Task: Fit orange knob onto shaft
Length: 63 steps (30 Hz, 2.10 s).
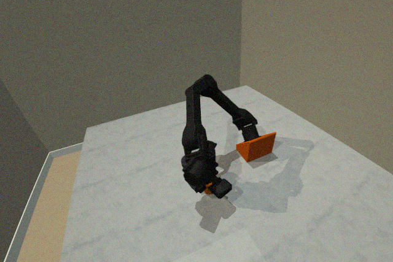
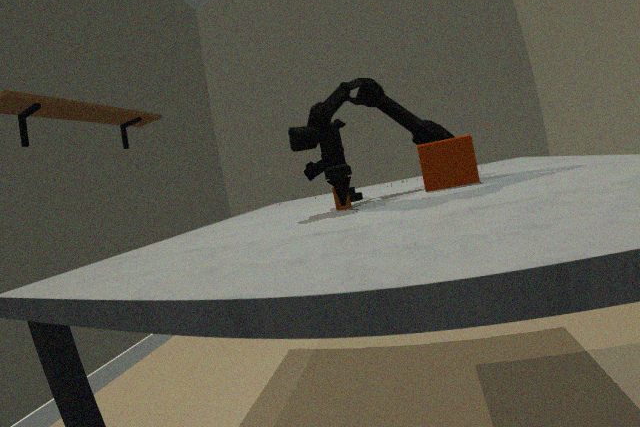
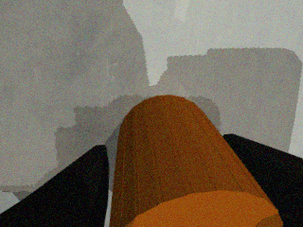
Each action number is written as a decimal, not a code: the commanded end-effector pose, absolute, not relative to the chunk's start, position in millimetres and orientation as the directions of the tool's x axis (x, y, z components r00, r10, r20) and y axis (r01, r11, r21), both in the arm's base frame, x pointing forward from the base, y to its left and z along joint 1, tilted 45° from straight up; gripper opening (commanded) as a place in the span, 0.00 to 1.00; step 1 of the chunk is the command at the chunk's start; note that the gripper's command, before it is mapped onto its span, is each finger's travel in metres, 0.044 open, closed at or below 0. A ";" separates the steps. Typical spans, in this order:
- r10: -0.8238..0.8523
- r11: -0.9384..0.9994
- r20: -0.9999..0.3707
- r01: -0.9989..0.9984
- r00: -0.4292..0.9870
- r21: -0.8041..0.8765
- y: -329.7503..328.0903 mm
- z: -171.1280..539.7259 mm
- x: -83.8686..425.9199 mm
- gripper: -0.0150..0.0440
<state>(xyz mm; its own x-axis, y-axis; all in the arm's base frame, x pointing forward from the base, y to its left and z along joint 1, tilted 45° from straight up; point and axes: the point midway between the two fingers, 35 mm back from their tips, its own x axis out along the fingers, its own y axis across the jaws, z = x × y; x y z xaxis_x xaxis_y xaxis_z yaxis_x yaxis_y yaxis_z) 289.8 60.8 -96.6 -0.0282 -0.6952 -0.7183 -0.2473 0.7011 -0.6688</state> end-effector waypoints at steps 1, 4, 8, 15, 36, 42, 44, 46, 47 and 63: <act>-0.700 0.696 -0.714 -0.252 -0.028 -0.672 58.9 -97.1 289.6 0.57; -0.700 0.696 -0.714 -0.252 -0.028 -0.672 58.9 -97.1 289.6 0.53; -0.700 0.696 -0.714 -0.252 -0.028 -0.672 59.3 -96.8 289.7 0.42; -0.697 0.698 -0.716 -0.253 -0.028 -0.670 74.0 -85.3 294.1 0.25; -0.694 0.701 -0.719 -0.254 -0.028 -0.666 122.2 -41.5 302.2 0.25; -0.694 0.701 -0.719 -0.254 -0.028 -0.667 135.8 -28.0 303.5 0.25; -0.694 0.701 -0.719 -0.254 -0.029 -0.667 140.2 -23.3 303.8 0.25; -0.695 0.701 -0.719 -0.254 -0.029 -0.667 144.6 -18.6 303.8 0.25; -0.695 0.700 -0.719 -0.254 -0.029 -0.667 146.8 -16.2 303.8 0.25; -0.692 0.702 -0.721 -0.255 -0.029 -0.664 142.5 10.7 310.3 0.25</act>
<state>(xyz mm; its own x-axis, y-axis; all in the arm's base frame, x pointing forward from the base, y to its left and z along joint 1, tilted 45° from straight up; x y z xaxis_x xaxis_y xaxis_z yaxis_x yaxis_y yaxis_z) 306.7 150.6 3.7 -0.0336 -0.6948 -0.7184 -0.2592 0.7003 -0.6652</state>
